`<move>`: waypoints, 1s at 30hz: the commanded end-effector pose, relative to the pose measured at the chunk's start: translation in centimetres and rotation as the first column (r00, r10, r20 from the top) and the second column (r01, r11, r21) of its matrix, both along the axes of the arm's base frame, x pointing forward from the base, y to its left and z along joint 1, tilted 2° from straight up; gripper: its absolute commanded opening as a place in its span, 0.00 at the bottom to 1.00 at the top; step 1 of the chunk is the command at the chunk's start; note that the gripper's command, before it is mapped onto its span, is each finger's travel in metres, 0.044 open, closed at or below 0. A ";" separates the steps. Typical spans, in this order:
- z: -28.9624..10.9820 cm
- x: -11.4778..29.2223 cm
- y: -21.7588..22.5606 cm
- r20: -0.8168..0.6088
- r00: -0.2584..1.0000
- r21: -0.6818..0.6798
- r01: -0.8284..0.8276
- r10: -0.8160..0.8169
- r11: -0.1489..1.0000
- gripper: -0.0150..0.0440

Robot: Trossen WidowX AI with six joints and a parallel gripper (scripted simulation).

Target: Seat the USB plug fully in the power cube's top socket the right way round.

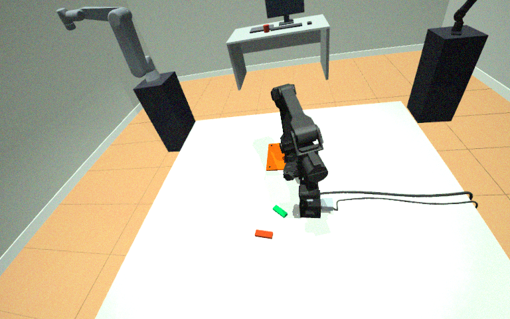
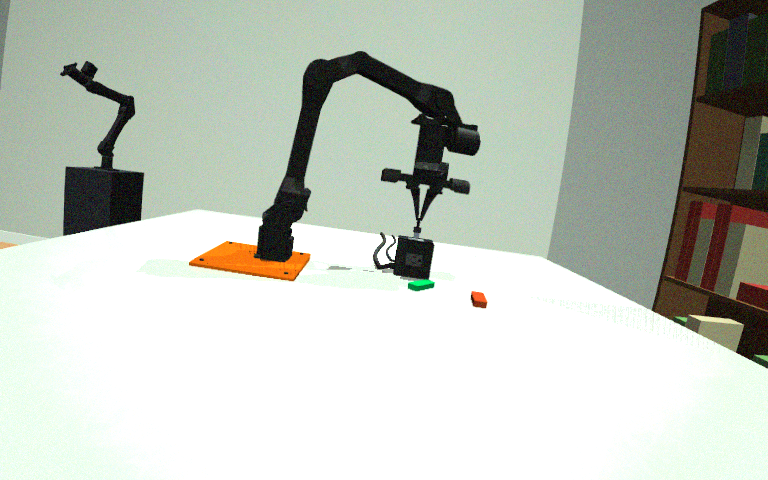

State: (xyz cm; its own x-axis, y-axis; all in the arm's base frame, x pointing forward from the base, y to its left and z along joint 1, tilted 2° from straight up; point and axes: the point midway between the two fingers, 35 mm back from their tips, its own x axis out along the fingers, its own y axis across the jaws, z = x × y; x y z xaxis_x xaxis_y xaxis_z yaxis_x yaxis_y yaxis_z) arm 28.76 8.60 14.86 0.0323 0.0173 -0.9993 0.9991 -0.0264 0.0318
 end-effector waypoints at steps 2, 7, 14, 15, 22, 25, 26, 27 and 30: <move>0.1 0.0 0.1 0.005 1.000 0.006 0.006 -0.006 1.000 0.25; 0.0 0.0 0.1 0.005 1.000 0.006 0.006 -0.006 1.000 0.25; -0.1 0.0 0.0 0.005 1.000 0.006 0.006 -0.006 1.000 0.25; -0.1 0.0 0.0 0.005 1.000 0.006 0.006 -0.006 1.000 0.25; -0.2 0.0 0.0 0.005 1.000 0.006 0.006 -0.006 1.000 0.25; -0.2 0.0 0.0 0.005 1.000 0.006 0.006 -0.006 1.000 0.25; -0.2 0.0 0.0 0.005 1.000 0.006 0.006 -0.006 1.000 0.25; -0.2 0.0 0.0 0.005 1.000 0.006 0.006 -0.006 1.000 0.25; -0.3 0.0 0.0 0.005 1.000 0.006 0.006 -0.006 1.000 0.25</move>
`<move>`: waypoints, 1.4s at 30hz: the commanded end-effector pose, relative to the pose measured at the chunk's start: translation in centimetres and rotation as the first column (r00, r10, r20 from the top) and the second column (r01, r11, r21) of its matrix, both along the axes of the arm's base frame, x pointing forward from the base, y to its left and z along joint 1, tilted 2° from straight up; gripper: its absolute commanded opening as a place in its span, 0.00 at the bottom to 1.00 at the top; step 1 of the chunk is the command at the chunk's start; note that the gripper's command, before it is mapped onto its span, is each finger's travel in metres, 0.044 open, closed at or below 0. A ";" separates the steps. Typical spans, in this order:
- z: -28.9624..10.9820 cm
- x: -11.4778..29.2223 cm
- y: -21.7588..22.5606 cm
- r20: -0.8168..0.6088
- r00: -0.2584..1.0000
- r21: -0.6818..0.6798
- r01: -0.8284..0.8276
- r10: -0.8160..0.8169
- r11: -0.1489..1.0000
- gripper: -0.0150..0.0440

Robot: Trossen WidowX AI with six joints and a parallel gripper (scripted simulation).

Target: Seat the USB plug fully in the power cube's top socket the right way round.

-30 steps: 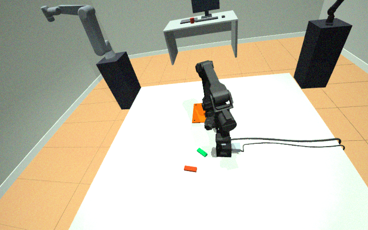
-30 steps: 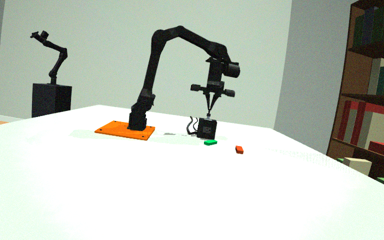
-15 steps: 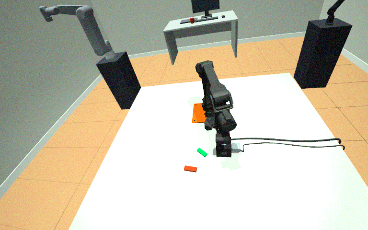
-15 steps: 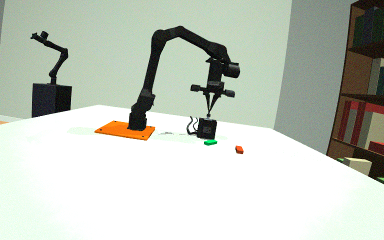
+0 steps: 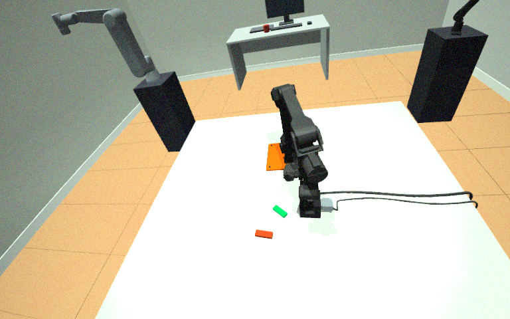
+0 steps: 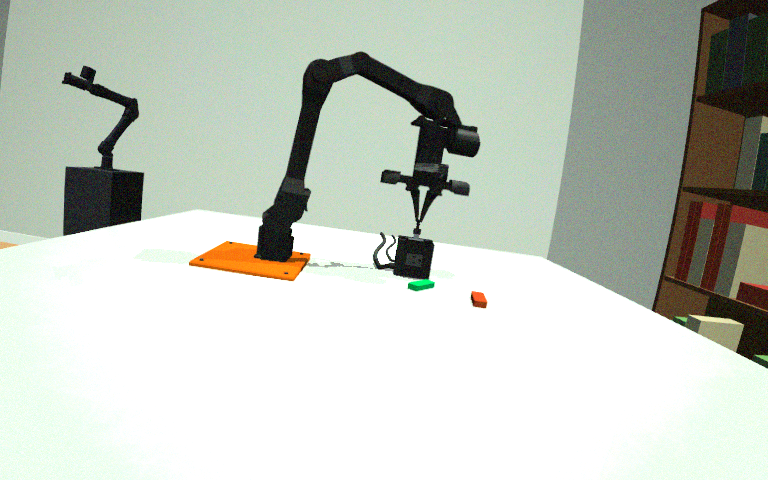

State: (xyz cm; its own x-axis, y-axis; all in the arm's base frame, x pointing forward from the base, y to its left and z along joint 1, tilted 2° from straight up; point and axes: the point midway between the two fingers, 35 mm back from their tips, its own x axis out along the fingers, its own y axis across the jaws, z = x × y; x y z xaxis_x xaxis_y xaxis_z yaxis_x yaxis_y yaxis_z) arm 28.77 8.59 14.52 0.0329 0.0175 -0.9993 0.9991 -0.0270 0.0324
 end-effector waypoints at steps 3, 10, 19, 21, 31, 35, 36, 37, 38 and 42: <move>0.0 0.0 0.1 0.005 1.000 0.006 0.006 -0.006 1.000 0.25; -0.1 0.0 0.1 0.005 1.000 0.006 0.006 -0.006 1.000 0.25; -0.2 0.0 0.0 0.005 1.000 0.006 0.006 -0.006 1.000 0.25; -0.2 0.0 0.0 0.005 1.000 0.006 0.006 -0.006 1.000 0.25; -0.3 0.0 0.0 0.005 1.000 0.006 0.006 -0.006 1.000 0.25; -0.4 0.0 0.0 0.005 1.000 0.006 0.006 -0.006 1.000 0.25; -0.4 0.0 0.0 0.005 1.000 0.006 0.006 -0.006 1.000 0.25; -0.4 0.0 0.0 0.005 1.000 0.006 0.006 -0.006 1.000 0.25; -0.4 0.0 0.0 0.005 1.000 0.006 0.006 -0.006 1.000 0.25; -0.4 0.0 0.0 0.005 1.000 0.006 0.006 -0.006 1.000 0.25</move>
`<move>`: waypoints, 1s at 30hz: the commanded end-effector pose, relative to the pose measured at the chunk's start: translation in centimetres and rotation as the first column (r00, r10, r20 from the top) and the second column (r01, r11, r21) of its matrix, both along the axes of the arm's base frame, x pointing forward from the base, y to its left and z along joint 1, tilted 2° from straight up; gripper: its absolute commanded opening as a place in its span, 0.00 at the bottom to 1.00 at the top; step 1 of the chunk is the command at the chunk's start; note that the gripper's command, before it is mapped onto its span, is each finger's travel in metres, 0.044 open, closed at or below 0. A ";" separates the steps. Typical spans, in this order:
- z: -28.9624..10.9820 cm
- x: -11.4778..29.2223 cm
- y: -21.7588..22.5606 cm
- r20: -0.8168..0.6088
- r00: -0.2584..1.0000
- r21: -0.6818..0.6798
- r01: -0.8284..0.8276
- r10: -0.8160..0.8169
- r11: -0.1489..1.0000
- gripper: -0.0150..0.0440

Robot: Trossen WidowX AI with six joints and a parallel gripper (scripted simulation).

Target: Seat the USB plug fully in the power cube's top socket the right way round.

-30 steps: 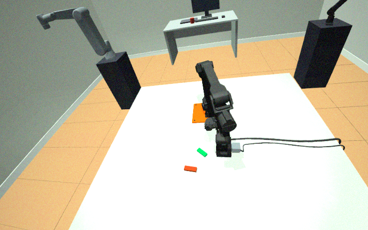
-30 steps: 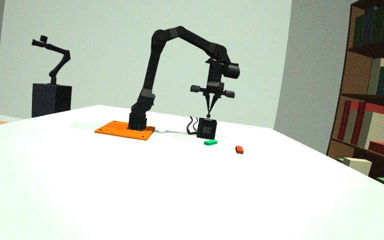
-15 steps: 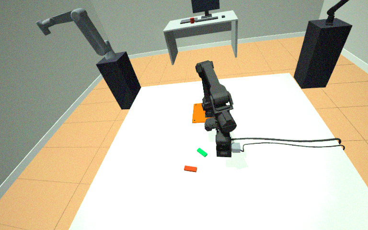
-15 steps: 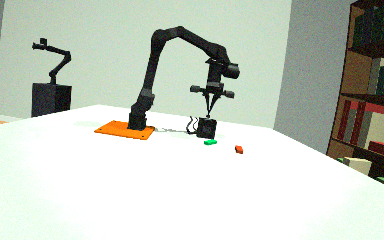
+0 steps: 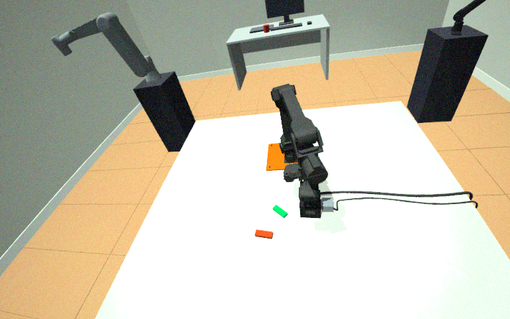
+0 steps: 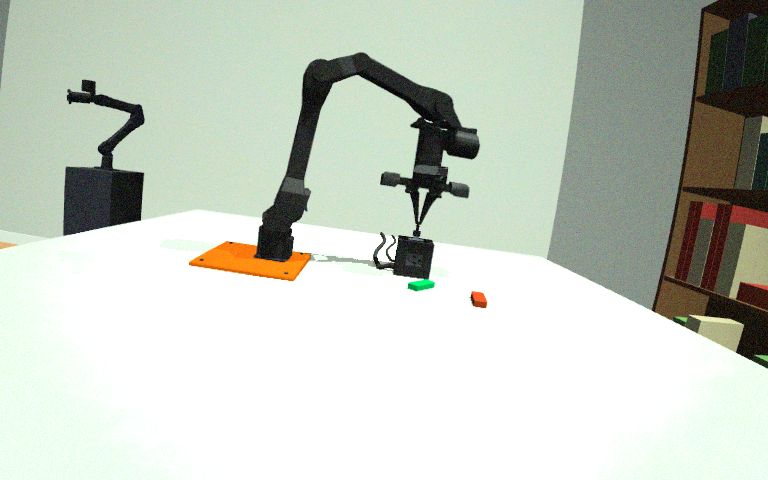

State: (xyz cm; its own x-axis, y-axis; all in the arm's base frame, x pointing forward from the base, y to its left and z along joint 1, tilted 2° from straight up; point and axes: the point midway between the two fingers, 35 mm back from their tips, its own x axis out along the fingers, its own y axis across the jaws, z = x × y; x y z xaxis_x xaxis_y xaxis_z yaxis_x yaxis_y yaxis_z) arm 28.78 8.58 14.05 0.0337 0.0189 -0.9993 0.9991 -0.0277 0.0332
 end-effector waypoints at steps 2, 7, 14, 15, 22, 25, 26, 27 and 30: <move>0.0 0.0 0.0 0.004 1.000 0.005 0.005 -0.005 1.000 0.25; -0.1 0.0 0.0 0.004 1.000 0.005 0.005 -0.005 1.000 0.25; -0.1 0.0 0.0 0.004 1.000 0.005 0.005 -0.005 1.000 0.25; -0.1 0.0 0.0 0.004 1.000 0.005 0.005 -0.005 1.000 0.25; -0.2 0.0 0.0 0.004 1.000 0.005 0.005 -0.005 1.000 0.25; -0.3 0.0 0.0 0.004 1.000 0.005 0.005 -0.005 1.000 0.25; -0.3 0.0 0.0 0.004 1.000 0.005 0.005 -0.005 1.000 0.25; -0.3 0.0 0.0 0.004 1.000 0.005 0.005 -0.005 1.000 0.25; -0.3 0.0 0.0 0.004 1.000 0.005 0.005 -0.005 1.000 0.25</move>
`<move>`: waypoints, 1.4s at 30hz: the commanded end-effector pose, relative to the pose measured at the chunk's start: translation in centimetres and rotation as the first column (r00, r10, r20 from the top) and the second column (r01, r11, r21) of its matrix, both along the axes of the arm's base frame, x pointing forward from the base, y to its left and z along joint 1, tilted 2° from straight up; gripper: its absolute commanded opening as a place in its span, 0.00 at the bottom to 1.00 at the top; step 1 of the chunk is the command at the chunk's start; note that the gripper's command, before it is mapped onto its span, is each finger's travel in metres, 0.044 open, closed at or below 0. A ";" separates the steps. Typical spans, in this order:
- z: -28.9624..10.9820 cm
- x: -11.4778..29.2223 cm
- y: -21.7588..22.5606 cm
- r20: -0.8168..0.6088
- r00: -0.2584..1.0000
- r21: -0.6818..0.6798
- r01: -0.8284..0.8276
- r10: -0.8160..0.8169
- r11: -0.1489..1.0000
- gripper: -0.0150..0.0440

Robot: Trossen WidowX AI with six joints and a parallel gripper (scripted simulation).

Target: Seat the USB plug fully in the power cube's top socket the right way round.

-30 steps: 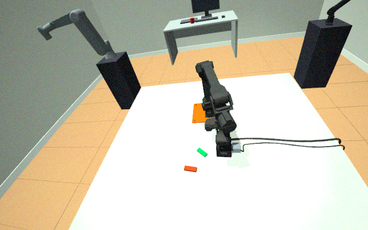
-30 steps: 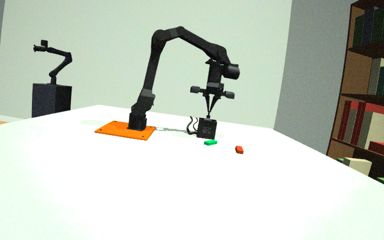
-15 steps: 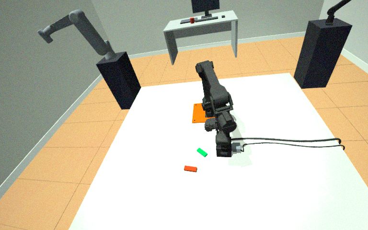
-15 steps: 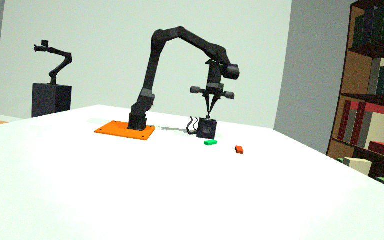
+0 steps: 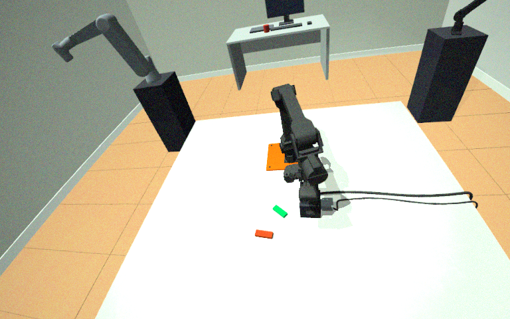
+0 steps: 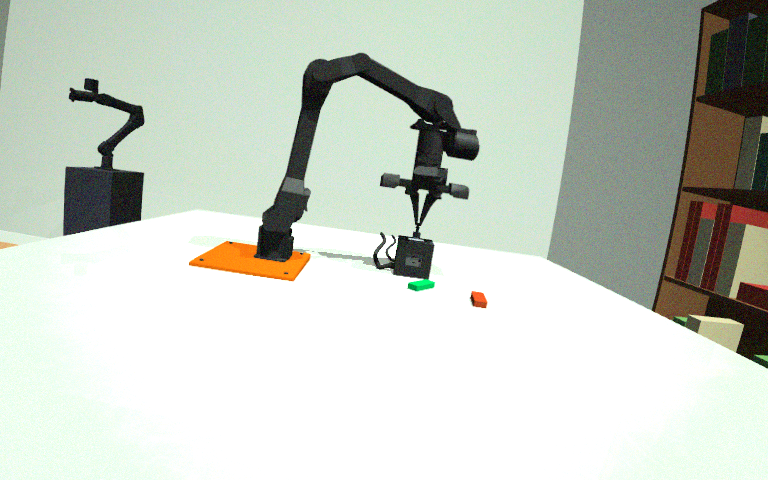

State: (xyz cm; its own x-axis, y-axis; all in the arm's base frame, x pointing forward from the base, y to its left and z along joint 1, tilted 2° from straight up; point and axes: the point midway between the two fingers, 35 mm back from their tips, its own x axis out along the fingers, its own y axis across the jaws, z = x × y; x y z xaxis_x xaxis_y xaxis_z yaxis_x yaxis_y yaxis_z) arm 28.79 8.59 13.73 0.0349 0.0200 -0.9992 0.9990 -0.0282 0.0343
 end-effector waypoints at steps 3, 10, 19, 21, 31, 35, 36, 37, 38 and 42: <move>0.0 0.0 0.0 0.003 1.000 0.003 0.005 -0.005 1.000 0.25; -0.1 0.0 0.0 0.003 1.000 0.003 0.005 -0.005 1.000 0.25; -0.2 0.0 0.0 0.003 1.000 0.003 0.005 -0.005 1.000 0.25; -0.3 0.0 0.0 0.003 1.000 0.003 0.005 -0.005 1.000 0.25; -0.4 0.0 0.0 0.003 1.000 0.003 0.005 -0.005 1.000 0.25; -0.4 0.0 0.0 0.003 1.000 0.003 0.005 -0.005 1.000 0.25; -0.4 0.0 0.0 0.003 1.000 0.003 0.005 -0.005 1.000 0.25; -0.5 0.0 0.0 0.003 1.000 0.003 0.005 -0.005 1.000 0.25; -0.5 0.0 0.0 0.003 1.000 0.003 0.005 -0.005 1.000 0.25; -0.5 0.0 0.0 0.003 1.000 0.003 0.005 -0.005 1.000 0.25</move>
